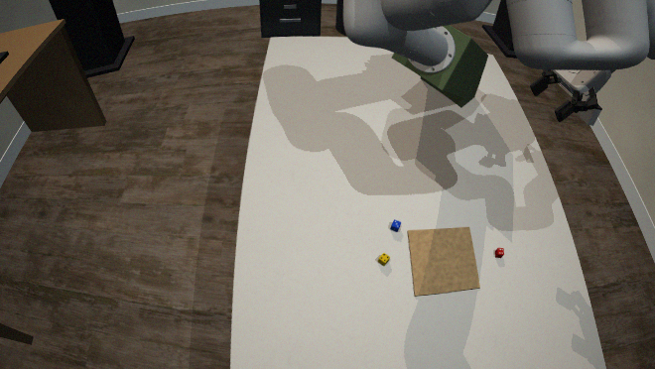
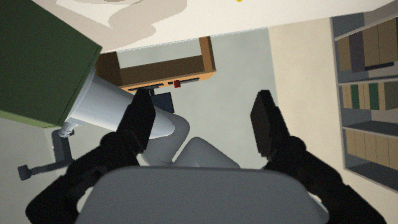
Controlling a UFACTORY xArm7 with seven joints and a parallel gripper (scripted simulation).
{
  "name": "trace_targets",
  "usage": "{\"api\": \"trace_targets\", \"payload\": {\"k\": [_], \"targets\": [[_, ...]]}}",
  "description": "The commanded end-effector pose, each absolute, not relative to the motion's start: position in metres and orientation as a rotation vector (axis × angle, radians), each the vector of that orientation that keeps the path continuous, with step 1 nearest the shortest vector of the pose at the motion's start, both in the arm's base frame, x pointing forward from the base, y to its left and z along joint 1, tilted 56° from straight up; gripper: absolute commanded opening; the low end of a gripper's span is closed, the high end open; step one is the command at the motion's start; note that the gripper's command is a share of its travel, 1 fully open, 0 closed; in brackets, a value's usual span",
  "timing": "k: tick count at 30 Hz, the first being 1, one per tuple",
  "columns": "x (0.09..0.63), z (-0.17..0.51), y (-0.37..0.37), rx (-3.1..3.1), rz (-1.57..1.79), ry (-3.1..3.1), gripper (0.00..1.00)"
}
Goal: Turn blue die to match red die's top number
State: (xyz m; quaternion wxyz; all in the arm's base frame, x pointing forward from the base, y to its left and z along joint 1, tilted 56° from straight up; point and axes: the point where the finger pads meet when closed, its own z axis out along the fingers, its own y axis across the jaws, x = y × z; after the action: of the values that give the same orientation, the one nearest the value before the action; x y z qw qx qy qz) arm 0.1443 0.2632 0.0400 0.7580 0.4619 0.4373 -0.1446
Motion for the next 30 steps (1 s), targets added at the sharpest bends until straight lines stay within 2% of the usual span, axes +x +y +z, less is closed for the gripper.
{"api": "trace_targets", "payload": {"k": [1,21,30], "targets": [[0.143,0.04,0.264,1.008,-0.313,0.956,1.0],[0.146,0.043,0.265,1.018,-0.308,0.958,1.0],[0.205,0.097,0.268,1.196,-0.213,0.99,1.0]]}}
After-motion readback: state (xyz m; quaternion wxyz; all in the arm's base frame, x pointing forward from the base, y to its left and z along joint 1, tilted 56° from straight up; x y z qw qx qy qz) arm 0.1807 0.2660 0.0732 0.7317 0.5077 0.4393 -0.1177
